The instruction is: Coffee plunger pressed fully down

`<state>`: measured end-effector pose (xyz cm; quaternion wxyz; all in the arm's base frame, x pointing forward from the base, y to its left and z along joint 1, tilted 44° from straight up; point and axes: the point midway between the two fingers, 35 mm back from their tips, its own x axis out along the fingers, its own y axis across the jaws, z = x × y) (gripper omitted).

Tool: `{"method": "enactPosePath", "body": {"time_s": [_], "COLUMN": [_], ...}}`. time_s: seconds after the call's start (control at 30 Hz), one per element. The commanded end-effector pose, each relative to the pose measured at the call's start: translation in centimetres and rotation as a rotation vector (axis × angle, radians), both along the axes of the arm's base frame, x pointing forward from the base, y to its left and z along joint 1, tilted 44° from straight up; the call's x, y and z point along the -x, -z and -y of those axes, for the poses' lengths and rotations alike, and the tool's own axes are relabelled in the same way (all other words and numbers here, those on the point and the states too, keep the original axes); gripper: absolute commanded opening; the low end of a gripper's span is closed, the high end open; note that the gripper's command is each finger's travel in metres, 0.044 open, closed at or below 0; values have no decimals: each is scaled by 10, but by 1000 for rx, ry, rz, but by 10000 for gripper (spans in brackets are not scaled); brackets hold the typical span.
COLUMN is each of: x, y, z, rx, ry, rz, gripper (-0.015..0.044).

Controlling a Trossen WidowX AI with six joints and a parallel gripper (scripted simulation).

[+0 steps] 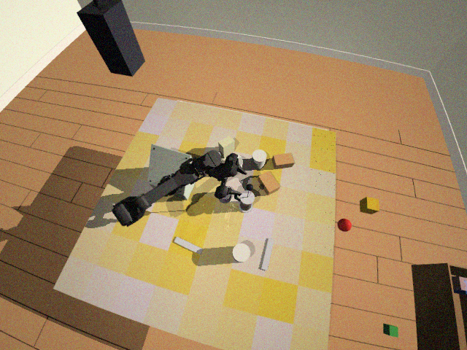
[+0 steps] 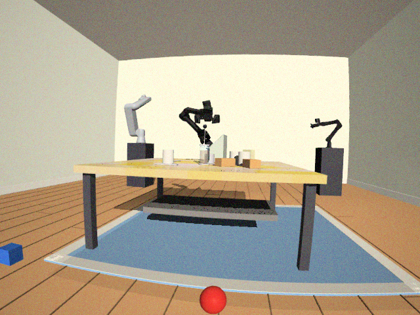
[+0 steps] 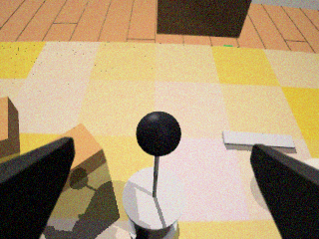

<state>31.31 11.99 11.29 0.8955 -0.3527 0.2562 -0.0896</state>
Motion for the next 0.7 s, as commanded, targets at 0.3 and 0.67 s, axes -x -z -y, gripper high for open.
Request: {"method": "enactPosePath", "body": {"time_s": [0.3, 0.67], "x": [-15, -30], "y": [11, 18], "z": [7, 14], "rx": [6, 7], "ry": [-4, -5], "rz": [-10, -7], "gripper": [440, 440]}}
